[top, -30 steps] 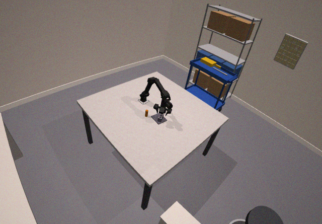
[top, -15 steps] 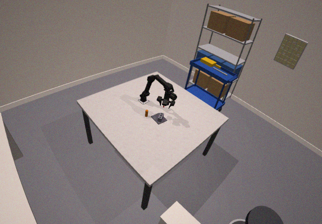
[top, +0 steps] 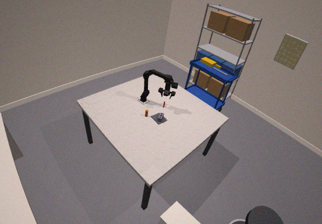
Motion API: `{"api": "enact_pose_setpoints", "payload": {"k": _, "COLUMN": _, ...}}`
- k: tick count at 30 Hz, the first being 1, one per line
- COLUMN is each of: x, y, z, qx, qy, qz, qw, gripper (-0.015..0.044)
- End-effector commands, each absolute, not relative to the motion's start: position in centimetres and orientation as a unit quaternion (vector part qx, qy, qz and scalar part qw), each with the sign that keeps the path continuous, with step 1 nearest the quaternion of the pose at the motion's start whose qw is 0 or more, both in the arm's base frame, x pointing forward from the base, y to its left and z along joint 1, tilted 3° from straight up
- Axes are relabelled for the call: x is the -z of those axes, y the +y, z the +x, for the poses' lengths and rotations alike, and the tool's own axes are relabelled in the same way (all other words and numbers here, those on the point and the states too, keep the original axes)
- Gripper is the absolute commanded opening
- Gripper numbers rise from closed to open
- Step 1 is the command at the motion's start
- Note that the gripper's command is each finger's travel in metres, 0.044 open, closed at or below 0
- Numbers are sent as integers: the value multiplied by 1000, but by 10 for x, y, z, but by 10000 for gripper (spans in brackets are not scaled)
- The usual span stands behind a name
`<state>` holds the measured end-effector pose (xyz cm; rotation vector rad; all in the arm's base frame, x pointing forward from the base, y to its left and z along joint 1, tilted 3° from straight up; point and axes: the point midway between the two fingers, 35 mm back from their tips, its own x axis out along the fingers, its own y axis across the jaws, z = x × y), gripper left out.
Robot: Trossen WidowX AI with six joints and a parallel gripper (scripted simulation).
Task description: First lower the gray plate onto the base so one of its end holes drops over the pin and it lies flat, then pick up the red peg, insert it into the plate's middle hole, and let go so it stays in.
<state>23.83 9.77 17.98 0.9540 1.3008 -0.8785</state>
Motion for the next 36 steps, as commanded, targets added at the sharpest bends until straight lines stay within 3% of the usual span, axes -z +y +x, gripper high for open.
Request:
{"api": "enact_pose_setpoints", "payload": {"k": 1, "x": -157, "y": 99, "z": 235, "qx": 386, "qy": 563, "qz": 412, "qw": 604, "gripper": 440}}
{"api": "enact_pose_setpoints", "payload": {"k": 36, "x": -94, "y": 101, "z": 238, "qx": 386, "qy": 563, "qz": 412, "qw": 604, "gripper": 440}}
